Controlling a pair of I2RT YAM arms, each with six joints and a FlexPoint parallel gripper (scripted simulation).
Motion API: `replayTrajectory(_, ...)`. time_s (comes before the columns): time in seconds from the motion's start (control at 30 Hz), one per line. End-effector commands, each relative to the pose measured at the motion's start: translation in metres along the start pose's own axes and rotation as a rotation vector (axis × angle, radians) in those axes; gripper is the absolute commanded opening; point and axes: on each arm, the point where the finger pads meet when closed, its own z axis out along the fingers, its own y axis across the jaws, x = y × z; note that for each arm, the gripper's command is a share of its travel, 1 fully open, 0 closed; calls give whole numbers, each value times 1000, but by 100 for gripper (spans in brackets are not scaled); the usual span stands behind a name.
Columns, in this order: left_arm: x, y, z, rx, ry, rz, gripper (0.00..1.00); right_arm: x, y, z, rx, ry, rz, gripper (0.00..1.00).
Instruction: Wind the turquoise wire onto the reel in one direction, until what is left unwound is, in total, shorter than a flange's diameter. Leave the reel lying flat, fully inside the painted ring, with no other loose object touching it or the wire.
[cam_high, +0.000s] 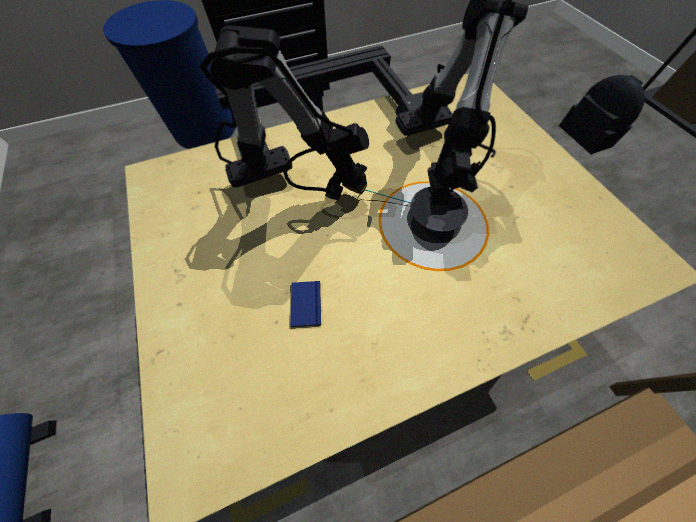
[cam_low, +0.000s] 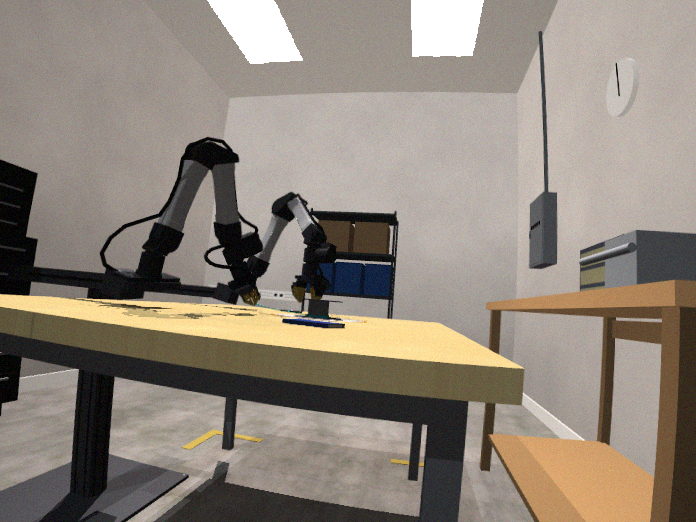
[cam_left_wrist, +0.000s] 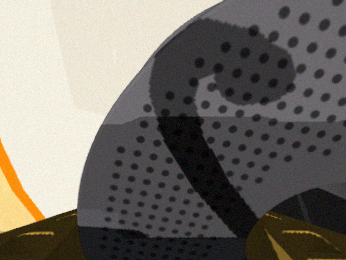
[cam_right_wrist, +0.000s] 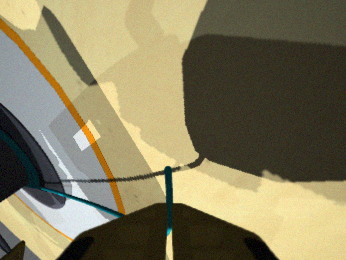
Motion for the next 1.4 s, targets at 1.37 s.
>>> replayTrajectory(1.37,8,-126,7,45,-66,2307,57,21,120,52,-460,-185,171,3)
